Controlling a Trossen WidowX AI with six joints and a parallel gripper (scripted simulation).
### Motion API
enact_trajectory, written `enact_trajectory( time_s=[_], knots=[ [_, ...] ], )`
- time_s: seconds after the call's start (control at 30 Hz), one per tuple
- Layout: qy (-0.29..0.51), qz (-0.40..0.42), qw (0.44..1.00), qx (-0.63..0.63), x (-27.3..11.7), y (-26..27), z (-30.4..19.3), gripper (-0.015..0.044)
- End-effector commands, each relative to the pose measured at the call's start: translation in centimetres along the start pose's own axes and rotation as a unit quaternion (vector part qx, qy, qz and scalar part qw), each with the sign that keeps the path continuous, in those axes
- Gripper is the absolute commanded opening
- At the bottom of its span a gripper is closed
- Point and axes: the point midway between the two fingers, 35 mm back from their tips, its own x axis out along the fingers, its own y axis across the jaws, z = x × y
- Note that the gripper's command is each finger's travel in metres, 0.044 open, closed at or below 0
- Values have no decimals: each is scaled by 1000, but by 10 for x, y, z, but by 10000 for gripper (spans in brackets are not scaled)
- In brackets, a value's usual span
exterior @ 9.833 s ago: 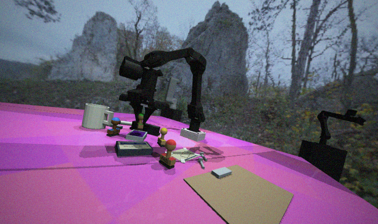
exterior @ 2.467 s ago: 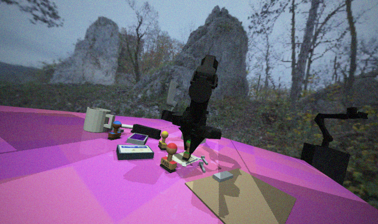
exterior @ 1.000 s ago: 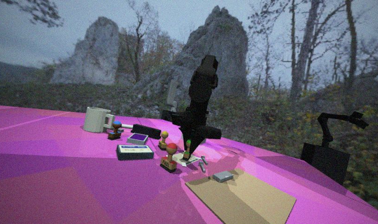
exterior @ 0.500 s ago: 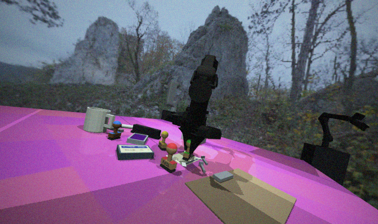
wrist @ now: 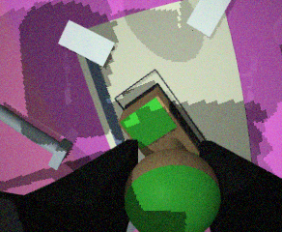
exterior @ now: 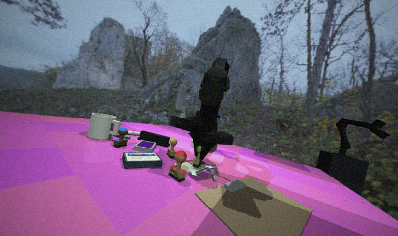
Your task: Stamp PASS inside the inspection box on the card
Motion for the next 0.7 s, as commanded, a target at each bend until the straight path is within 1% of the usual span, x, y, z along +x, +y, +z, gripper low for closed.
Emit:
enact_trajectory(
  time_s=[0.0, 0.67],
  knots=[
    [-2, 3, 1000, 3, -3, 1, 1, 0],
    [-2, 3, 1000, 3, -32, 2, 2, 0]
  ],
)
